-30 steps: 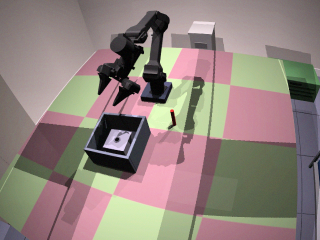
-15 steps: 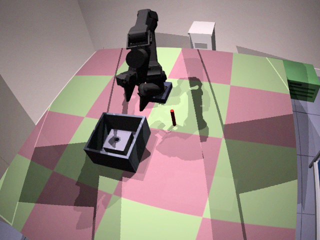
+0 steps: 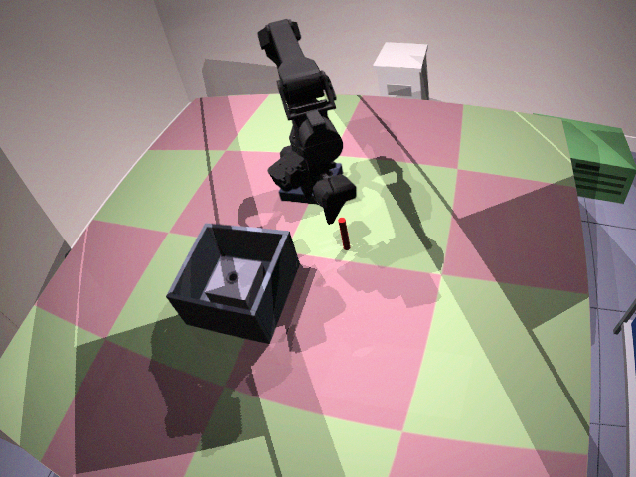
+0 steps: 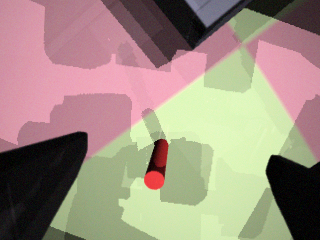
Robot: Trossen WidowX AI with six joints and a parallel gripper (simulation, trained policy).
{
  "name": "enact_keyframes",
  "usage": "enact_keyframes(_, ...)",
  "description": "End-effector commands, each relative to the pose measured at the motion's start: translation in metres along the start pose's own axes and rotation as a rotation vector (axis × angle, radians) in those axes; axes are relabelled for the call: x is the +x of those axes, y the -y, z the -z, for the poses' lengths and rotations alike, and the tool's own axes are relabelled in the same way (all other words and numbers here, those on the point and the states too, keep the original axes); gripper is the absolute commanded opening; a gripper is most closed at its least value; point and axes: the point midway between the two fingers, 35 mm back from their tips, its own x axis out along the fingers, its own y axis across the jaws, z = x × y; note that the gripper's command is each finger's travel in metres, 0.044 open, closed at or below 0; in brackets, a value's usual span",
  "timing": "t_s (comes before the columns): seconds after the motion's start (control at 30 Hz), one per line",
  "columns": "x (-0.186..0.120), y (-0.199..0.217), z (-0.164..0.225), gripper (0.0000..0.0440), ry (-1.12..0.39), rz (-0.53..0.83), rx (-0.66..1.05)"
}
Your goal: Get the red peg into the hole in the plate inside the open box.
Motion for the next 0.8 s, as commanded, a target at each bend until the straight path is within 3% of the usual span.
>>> enact_keyframes(0.0,0.007,-0.005,0.014,0.0440,-0.045,0.030,0.026)
enact_keyframes(0.63,0.082,-0.017,0.041,0.0440,-0.068,0.056,0.032)
enact_keyframes(0.7,0.089,-0.017,0.041,0.0431,-0.067,0.058,0.029)
enact_keyframes(0.77,0.096,-0.016,0.042,0.0396,-0.070,0.066,0.025)
